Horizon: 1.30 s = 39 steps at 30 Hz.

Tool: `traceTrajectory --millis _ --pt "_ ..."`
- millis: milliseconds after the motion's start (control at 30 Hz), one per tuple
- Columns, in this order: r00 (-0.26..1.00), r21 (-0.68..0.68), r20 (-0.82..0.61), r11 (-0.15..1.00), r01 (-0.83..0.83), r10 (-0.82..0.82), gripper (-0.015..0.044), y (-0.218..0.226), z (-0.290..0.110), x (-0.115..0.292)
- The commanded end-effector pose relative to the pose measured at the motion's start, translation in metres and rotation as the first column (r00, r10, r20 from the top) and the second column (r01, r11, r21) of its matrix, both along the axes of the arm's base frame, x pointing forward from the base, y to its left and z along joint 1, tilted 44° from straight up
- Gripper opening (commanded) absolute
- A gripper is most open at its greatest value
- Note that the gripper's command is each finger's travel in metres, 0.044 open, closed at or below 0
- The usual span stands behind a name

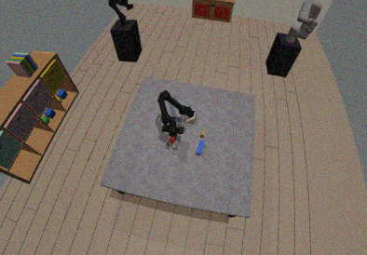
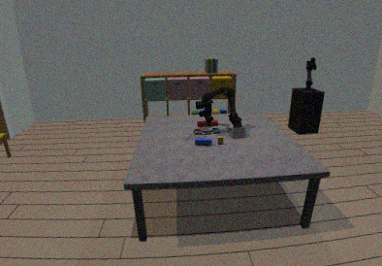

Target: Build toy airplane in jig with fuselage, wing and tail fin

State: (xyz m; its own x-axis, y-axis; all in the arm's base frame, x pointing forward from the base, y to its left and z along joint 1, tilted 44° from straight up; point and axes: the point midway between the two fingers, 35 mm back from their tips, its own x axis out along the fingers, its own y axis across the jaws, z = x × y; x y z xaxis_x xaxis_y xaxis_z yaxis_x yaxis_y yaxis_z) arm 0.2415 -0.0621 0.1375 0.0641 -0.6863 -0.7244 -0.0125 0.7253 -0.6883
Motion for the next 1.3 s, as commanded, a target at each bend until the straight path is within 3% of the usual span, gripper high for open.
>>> traceTrajectory --millis 0,867,1033,1200,1267 --pt "1.0 -0.004 -0.001 1.0 -0.001 0.001 0.0196 -0.004 -0.003 0.001" --pt "1.0 -0.006 0.0 1.0 -0.001 0.001 0.0196 -0.028 -0.027 0.002" --pt "1.0 -0.002 0.001 1.0 0.0 0.0 0.0162 -0.026 -0.026 0.003" --pt "1.0 -0.002 0.001 1.0 0.0 0.0 0.0031 -0.026 -0.026 0.003" --pt "1.0 -0.002 0.001 1.0 0.0 0.0 0.0084 -0.026 -0.026 0.003"
